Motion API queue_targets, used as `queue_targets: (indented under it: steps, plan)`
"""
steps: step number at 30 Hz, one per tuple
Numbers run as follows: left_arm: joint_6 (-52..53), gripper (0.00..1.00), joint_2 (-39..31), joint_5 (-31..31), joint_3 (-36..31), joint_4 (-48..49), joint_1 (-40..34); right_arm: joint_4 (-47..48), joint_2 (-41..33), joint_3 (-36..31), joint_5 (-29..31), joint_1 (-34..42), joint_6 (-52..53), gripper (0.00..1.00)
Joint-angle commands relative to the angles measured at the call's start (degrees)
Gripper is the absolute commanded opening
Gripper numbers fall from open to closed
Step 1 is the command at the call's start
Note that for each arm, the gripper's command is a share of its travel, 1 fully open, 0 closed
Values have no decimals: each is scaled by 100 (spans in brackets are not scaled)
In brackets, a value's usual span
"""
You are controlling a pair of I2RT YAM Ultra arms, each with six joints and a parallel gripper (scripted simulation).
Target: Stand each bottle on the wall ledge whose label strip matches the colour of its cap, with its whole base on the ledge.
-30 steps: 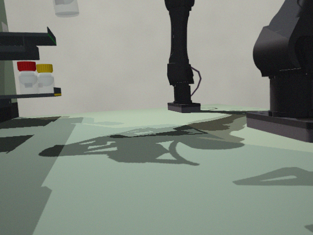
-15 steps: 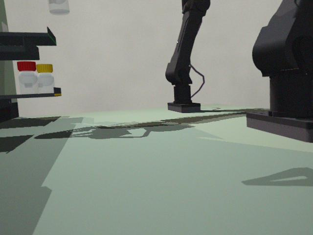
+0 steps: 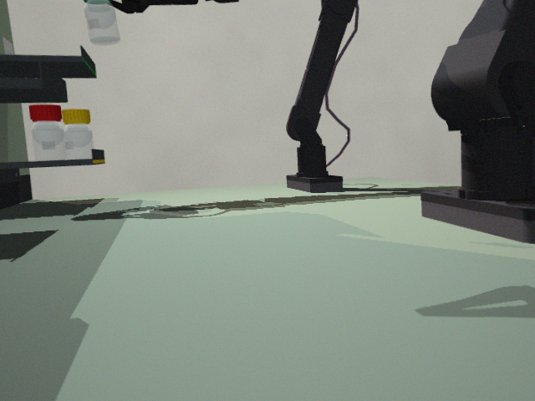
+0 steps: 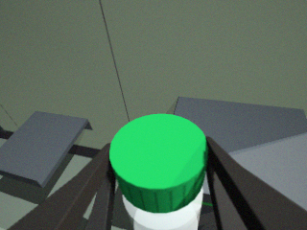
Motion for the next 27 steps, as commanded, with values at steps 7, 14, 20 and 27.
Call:
queue_targets:
  steps: [7, 14, 20, 27]
  plan:
    - [-9, 100, 5, -8, 147, 19, -15, 291, 14, 284, -75, -296, 73, 50]
    - [-9, 100, 5, -8, 147, 19, -15, 362, -152, 149, 1049, 37, 237, 50]
    - [-9, 100, 5, -8, 147, 19, -15, 404, -287, -48, 2227, 645, 324, 50]
    - [-9, 100, 5, -8, 147, 19, -15, 480, -309, -36, 2417, 888, 278, 50]
